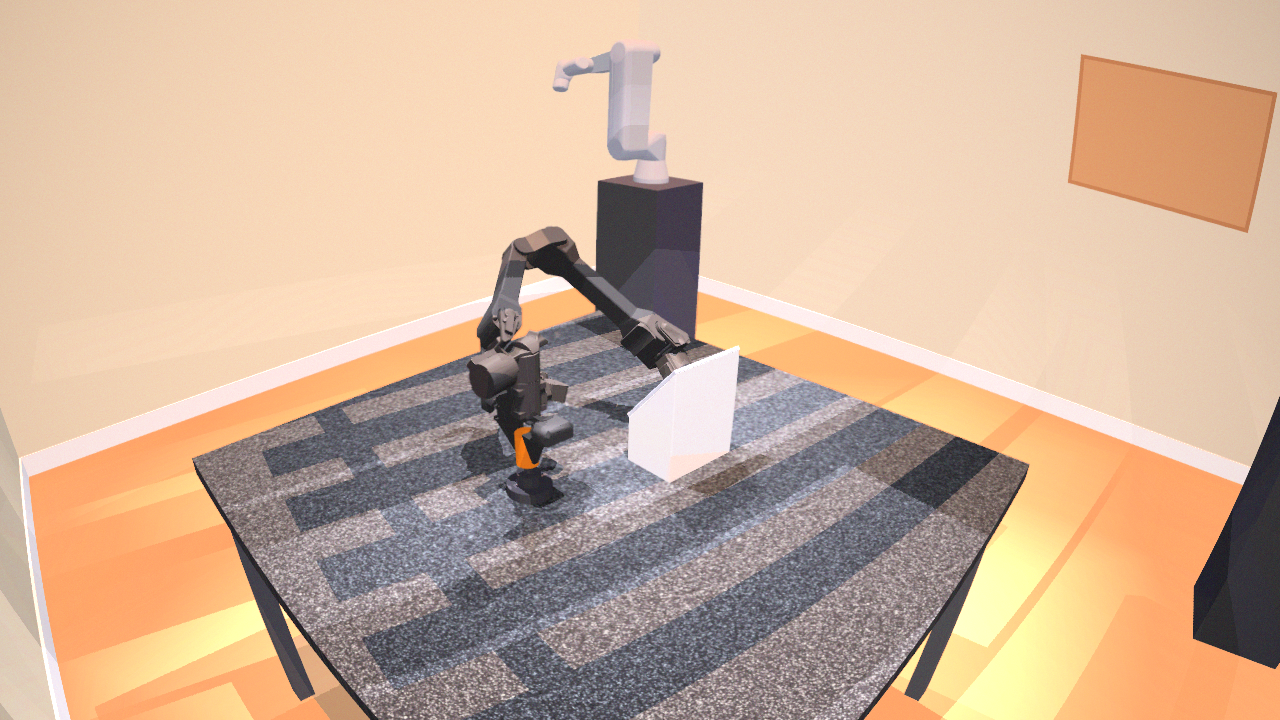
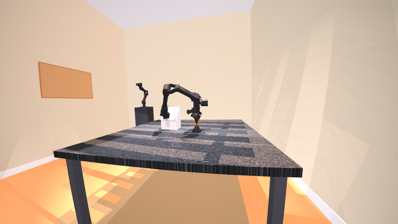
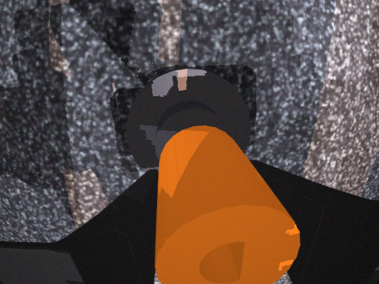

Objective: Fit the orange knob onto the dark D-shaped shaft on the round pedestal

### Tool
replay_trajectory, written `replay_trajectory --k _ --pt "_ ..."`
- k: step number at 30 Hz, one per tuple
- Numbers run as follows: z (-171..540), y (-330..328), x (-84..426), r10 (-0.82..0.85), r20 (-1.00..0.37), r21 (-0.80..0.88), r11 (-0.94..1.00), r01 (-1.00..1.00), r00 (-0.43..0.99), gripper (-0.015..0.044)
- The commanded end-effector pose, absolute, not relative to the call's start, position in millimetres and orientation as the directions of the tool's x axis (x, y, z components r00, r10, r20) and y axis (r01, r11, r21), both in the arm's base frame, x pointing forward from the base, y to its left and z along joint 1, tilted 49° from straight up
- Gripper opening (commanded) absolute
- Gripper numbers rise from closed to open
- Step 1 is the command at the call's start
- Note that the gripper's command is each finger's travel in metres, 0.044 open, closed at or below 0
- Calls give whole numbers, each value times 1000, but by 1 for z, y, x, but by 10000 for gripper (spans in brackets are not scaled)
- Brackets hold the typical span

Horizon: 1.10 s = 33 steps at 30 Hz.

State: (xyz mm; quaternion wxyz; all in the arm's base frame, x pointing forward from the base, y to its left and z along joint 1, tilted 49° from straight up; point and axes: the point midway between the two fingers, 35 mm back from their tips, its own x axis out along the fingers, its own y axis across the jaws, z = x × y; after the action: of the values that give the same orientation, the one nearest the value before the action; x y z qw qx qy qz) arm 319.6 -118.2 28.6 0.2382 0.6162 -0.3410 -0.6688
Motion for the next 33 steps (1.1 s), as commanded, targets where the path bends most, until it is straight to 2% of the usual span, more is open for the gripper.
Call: replay_trajectory --k 1,22,26,33 --pt "28 -119 319 -739 -662 750 -656 -85 -126 0" --pt "30 -117 320 -739 -662 750 -655 -95 -126 0" --pt "30 -117 320 -739 -662 746 -631 -213 -126 0" --pt "29 -118 320 -739 -662 632 -460 -624 -126 0"
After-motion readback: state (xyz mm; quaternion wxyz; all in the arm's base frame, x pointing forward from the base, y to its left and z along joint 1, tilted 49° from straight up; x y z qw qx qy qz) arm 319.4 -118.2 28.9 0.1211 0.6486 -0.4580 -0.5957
